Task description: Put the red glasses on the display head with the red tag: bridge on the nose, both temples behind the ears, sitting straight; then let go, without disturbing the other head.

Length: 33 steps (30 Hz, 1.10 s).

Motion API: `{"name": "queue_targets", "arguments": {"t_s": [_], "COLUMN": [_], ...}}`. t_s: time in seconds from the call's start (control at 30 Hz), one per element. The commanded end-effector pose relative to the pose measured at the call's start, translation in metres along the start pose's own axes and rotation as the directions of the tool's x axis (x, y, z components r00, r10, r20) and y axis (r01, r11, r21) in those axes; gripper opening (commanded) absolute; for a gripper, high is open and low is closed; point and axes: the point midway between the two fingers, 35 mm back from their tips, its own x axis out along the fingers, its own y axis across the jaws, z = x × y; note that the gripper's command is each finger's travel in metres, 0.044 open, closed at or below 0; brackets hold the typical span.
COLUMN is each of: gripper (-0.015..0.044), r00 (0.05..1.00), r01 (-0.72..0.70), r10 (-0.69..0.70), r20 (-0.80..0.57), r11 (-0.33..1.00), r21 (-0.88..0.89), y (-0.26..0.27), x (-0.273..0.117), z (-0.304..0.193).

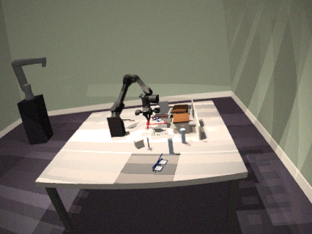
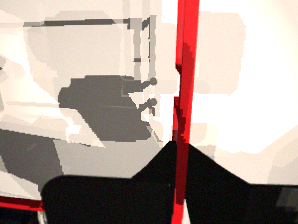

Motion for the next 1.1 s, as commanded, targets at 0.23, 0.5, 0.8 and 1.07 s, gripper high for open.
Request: {"name": "queue_targets", "arguments": {"t_s": [0.23, 0.5, 0.8, 1.07], "gripper": [0.0, 0.0, 0.0, 0.0], "r00": [1.0, 1.0, 1.0, 1.0], "r01": [0.004, 0.004, 0.004, 0.003], "r10": [-0.004, -0.004, -0.004, -0.003], "r20": [-0.008, -0.008, -0.008, -0.008], "r11": [1.0, 1.0, 1.0, 1.0], "r21": [0.012, 0.012, 0.011, 0.01], "y": [-0.001, 0.001, 0.012, 0.024], "x": [0.011, 0.012, 0.012, 0.012], "z": [0.001, 0.001, 0.001, 0.001]}}
